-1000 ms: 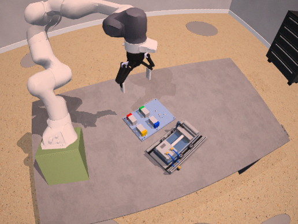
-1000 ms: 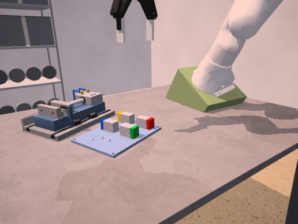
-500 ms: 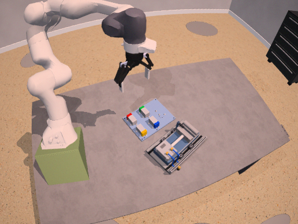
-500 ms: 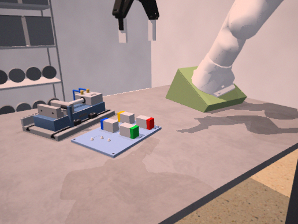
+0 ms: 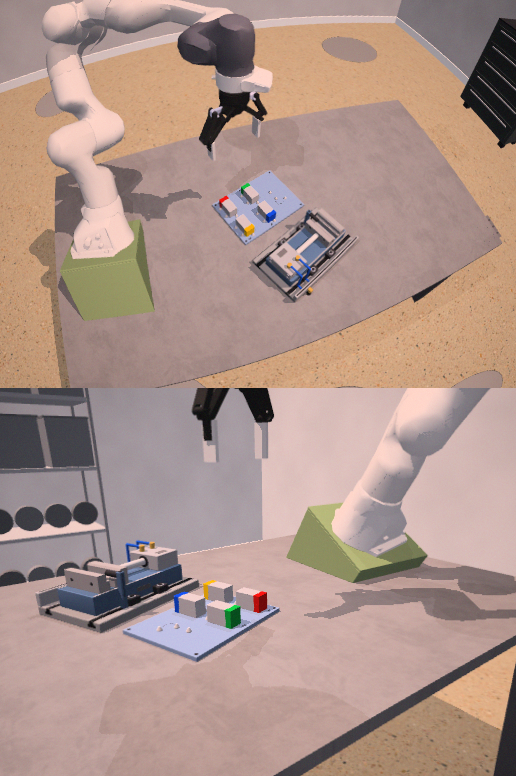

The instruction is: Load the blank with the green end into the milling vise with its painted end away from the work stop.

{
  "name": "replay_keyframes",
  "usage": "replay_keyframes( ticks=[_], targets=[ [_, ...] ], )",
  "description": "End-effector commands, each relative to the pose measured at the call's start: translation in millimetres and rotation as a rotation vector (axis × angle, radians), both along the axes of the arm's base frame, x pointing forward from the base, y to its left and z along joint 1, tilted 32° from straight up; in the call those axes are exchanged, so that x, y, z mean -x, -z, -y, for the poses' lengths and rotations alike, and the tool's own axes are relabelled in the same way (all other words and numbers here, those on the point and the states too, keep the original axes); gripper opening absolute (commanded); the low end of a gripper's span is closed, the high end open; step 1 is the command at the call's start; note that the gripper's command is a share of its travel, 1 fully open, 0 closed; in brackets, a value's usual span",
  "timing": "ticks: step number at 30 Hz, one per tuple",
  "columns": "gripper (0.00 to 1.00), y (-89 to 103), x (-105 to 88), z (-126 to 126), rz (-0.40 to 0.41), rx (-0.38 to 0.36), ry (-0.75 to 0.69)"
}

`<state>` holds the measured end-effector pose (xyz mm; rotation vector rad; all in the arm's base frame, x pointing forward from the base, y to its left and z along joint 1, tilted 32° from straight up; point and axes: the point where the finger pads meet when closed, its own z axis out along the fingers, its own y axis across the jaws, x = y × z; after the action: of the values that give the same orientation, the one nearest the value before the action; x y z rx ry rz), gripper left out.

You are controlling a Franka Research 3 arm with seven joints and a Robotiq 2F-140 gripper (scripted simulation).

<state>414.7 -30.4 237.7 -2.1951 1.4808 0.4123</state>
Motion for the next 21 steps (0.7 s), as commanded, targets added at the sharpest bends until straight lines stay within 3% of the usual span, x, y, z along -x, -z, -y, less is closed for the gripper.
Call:
replay_keyframes(
  ticks=[1, 21],
  targets=[
    [1.0, 1.8, -3.9, 3.0, 0.004, 0.005, -0.007],
    [1.0, 2.8, -6.3, 4.8, 0.004, 0.005, -0.007]
  ],
)
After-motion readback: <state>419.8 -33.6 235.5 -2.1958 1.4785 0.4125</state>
